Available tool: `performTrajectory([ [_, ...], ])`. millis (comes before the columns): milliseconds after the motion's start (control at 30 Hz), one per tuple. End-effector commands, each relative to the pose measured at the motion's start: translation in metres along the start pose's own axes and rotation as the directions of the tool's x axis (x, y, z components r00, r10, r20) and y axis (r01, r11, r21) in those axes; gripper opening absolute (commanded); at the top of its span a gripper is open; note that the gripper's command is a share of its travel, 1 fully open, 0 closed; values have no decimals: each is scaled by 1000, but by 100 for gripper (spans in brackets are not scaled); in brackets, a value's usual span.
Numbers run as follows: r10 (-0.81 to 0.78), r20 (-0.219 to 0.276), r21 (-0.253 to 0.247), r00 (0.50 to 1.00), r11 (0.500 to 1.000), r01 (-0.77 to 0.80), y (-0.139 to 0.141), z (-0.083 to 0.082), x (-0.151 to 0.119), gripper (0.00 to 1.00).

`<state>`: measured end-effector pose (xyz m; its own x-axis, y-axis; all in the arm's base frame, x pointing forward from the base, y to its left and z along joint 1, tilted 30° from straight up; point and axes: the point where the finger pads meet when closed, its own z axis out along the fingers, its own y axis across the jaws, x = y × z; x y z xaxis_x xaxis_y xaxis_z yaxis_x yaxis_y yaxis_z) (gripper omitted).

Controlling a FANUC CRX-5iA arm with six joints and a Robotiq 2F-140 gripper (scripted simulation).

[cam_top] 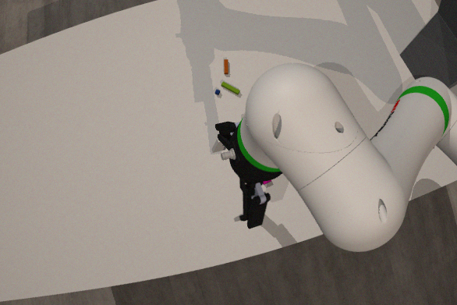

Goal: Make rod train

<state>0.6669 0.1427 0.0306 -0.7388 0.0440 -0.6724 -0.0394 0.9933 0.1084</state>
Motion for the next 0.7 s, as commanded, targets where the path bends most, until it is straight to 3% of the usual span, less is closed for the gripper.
performTrajectory([
  [0, 8, -68, 14, 998, 1000, -7, -24, 22, 29, 100],
  [367, 38, -209, 42, 977, 999, -30, -72, 57, 94, 100],
  [667, 41, -222, 44, 974, 999, -32, -76, 59, 100, 100],
])
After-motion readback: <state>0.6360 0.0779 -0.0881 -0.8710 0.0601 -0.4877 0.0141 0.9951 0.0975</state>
